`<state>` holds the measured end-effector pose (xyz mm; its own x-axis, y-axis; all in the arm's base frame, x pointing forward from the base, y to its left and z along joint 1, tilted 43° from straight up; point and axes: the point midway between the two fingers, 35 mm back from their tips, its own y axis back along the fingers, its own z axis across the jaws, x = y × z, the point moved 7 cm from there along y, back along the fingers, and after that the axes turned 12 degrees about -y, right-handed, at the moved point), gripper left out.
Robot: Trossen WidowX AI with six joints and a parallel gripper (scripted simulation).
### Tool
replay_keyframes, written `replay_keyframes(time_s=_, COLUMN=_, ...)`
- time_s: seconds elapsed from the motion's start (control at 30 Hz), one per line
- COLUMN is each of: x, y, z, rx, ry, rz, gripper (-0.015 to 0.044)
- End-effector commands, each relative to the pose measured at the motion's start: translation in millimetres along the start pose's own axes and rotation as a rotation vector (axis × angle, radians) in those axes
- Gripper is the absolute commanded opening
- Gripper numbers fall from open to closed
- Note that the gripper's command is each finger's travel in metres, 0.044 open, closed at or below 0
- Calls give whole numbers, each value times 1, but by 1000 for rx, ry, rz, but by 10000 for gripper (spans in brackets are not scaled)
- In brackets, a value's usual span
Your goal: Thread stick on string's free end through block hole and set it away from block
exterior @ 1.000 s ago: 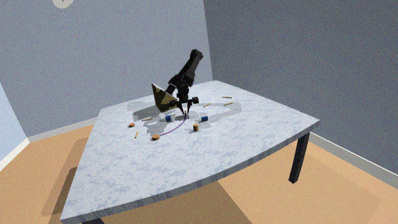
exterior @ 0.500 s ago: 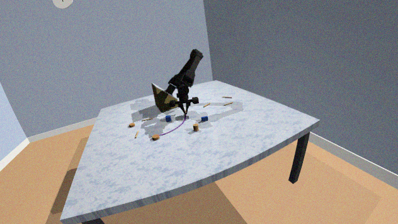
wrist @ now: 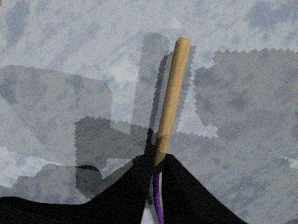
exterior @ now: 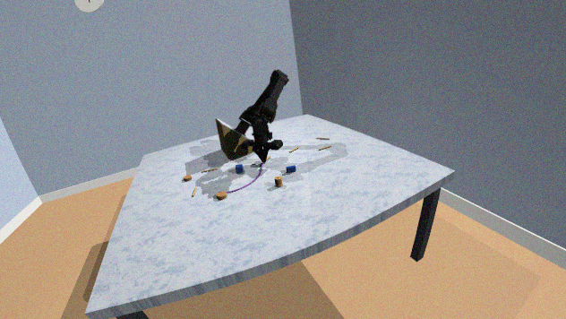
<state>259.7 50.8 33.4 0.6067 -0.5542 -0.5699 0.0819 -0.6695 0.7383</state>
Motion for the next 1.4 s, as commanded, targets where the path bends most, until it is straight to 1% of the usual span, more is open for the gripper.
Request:
replay_keyframes(time_s=0.0, x=0, y=2, z=0, rx=-1, ry=-128, rz=2, gripper=0)
replay_keyframes(time_s=1.37, x=1, y=15, z=-1, rx=2, ry=-1600, rz=5, gripper=0)
